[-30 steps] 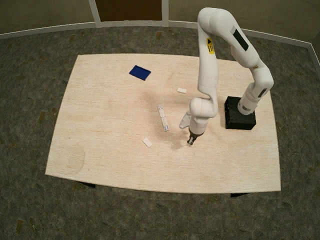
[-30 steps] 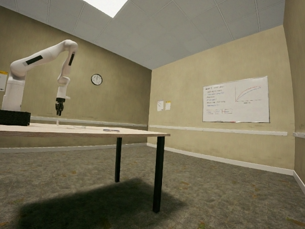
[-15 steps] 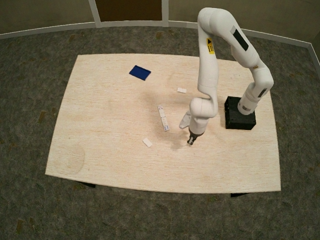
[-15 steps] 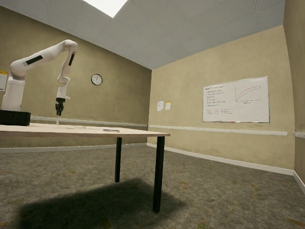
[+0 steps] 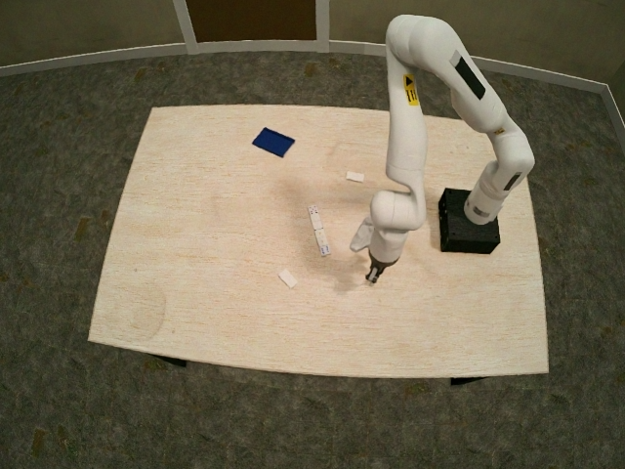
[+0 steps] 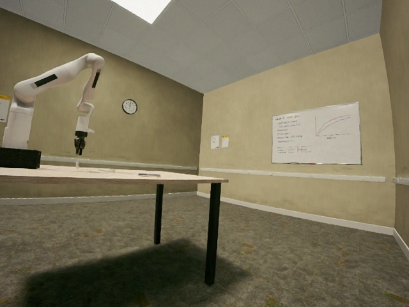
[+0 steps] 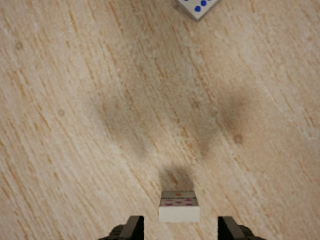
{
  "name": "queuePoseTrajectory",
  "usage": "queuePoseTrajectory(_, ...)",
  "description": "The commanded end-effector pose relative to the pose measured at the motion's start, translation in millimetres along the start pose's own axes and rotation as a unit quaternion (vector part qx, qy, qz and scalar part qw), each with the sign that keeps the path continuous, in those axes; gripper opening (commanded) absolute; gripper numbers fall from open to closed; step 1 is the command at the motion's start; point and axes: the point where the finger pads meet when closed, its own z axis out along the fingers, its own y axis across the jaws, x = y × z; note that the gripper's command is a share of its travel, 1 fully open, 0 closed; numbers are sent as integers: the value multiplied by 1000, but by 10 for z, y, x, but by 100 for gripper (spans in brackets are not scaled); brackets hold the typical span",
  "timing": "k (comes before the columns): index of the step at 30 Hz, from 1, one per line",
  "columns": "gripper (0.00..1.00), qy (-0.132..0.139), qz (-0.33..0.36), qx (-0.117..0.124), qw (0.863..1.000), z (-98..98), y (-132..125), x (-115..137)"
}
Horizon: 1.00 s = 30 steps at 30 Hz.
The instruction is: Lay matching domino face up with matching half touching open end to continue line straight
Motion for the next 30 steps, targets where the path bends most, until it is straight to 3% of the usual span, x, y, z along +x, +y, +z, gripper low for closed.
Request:
queuePoseTrajectory(1,48,0,0,1,1000,-5,-4,2)
queuePoseTrajectory(30,48,1,0,1,1000,142,-3,0)
